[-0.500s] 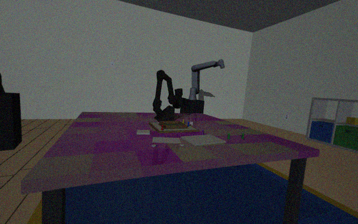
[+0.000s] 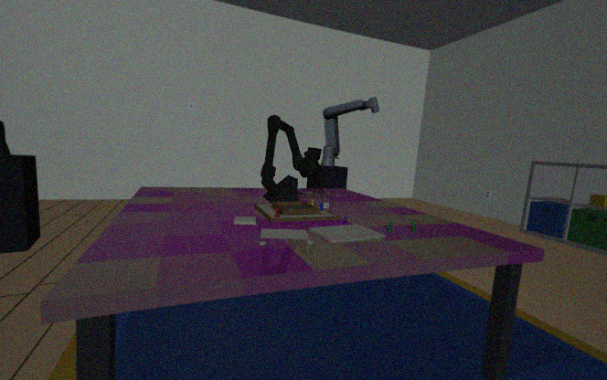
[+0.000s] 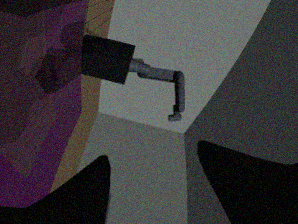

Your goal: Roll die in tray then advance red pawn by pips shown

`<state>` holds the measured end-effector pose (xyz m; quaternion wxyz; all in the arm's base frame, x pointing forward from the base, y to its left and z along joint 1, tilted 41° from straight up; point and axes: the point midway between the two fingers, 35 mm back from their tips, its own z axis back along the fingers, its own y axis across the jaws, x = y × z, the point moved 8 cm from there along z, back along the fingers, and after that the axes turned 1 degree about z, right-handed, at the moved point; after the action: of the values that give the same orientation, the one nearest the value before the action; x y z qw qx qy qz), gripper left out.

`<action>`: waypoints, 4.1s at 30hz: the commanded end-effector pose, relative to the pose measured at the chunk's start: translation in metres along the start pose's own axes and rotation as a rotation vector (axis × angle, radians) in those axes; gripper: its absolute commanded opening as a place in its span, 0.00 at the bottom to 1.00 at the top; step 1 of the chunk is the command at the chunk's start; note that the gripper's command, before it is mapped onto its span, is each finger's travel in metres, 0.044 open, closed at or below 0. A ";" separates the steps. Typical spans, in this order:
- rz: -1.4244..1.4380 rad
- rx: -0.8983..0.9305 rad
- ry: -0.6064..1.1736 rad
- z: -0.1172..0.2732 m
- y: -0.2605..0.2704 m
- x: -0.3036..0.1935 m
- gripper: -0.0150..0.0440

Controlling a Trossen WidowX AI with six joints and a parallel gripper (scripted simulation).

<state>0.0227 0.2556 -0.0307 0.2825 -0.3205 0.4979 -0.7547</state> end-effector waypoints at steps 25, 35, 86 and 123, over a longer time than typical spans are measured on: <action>-2.534 -0.055 1.313 0.081 0.056 -0.098 0.72; -2.877 -0.375 1.856 0.114 0.057 -0.100 0.72; -2.140 -1.993 3.254 0.203 0.045 -0.084 0.72; -2.136 -1.995 3.256 0.204 0.088 -0.065 0.50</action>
<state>0.2314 0.1605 -0.0635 0.8854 -0.3363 -0.0376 -0.3187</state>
